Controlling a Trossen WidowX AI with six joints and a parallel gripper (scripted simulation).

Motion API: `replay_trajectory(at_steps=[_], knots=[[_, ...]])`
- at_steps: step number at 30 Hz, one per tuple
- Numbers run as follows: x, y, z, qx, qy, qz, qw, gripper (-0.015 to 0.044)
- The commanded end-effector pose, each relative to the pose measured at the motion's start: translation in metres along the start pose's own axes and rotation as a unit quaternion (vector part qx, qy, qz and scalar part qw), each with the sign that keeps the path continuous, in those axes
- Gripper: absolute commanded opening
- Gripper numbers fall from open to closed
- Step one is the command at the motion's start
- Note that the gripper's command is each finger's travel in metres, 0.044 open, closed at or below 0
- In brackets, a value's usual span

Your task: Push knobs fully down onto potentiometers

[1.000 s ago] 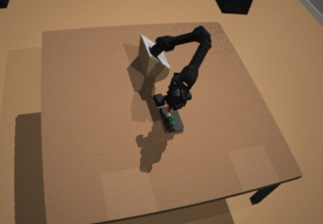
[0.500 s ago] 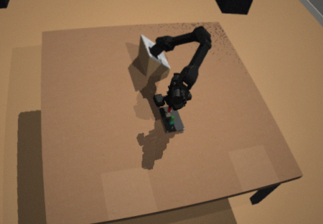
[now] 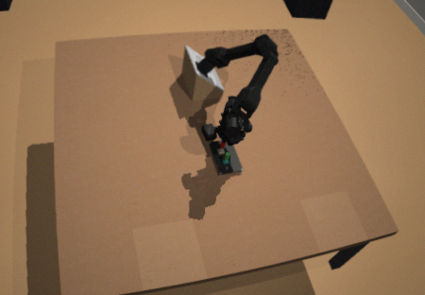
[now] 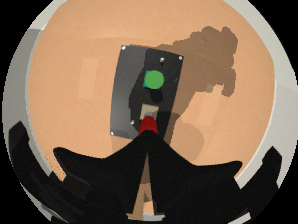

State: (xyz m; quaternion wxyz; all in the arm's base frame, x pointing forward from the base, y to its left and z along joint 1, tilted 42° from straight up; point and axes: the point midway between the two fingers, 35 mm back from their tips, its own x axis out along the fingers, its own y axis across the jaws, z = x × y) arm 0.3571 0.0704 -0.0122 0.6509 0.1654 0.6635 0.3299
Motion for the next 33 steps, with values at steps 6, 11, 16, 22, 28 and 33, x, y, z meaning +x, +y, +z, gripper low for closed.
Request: replay_trajectory(at_steps=[6, 11, 16, 22, 28, 33], knots=[[0.004, 0.001, 0.000, -0.001, 0.000, 0.002, 1.000, 0.0000], [0.008, 0.001, 0.000, -0.001, 0.000, 0.002, 1.000, 0.0000], [0.011, 0.001, 0.000, -0.001, 0.000, 0.002, 1.000, 0.0000], [0.011, 0.001, 0.000, -0.001, 0.000, 0.002, 1.000, 0.0000], [0.017, 0.001, 0.000, -0.001, 0.000, 0.002, 1.000, 0.0000], [0.018, 0.001, 0.000, -0.001, 0.000, 0.002, 1.000, 0.0000]])
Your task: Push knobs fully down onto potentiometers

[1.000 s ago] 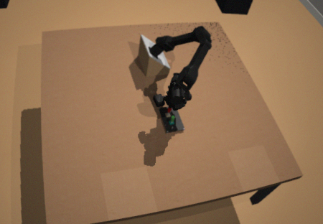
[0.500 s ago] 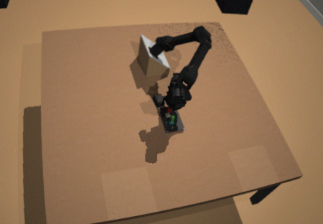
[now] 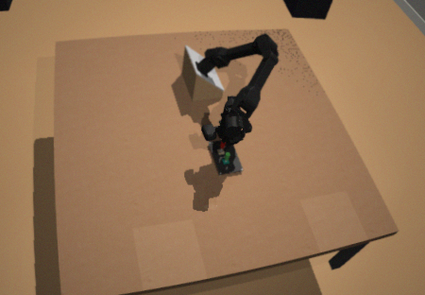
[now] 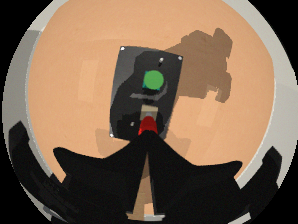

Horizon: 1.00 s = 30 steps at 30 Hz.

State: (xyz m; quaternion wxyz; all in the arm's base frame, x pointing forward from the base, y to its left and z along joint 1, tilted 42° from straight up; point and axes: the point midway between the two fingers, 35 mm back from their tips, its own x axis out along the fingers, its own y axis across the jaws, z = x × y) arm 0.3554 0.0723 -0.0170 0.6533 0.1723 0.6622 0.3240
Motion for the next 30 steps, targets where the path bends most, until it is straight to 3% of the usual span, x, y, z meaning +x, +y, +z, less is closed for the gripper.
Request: replay_trajectory(at_steps=[1, 30], knots=[[0.013, 0.003, 0.002, -0.009, 0.006, 0.002, 1.000, 0.0000], [0.024, 0.003, 0.001, -0.009, 0.006, 0.002, 1.000, 0.0000]])
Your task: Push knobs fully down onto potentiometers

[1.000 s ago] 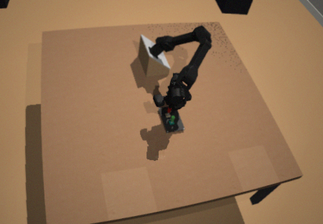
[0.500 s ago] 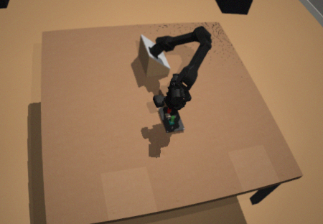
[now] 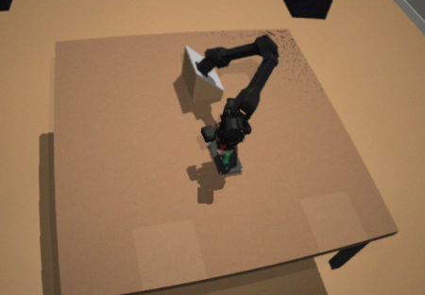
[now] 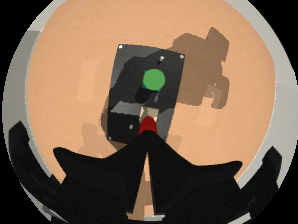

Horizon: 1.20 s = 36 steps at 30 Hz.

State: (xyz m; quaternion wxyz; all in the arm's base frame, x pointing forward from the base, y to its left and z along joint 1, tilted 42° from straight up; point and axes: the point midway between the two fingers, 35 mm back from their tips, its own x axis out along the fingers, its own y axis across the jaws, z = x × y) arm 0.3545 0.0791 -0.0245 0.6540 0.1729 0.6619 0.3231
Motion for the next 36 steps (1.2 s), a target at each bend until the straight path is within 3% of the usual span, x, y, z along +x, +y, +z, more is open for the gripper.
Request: replay_trajectory(at_steps=[1, 36], knots=[[0.0135, 0.0026, 0.0014, -0.010, 0.007, 0.002, 1.000, 0.0000], [0.0179, 0.0027, 0.0013, -0.010, 0.007, 0.002, 1.000, 0.0000]])
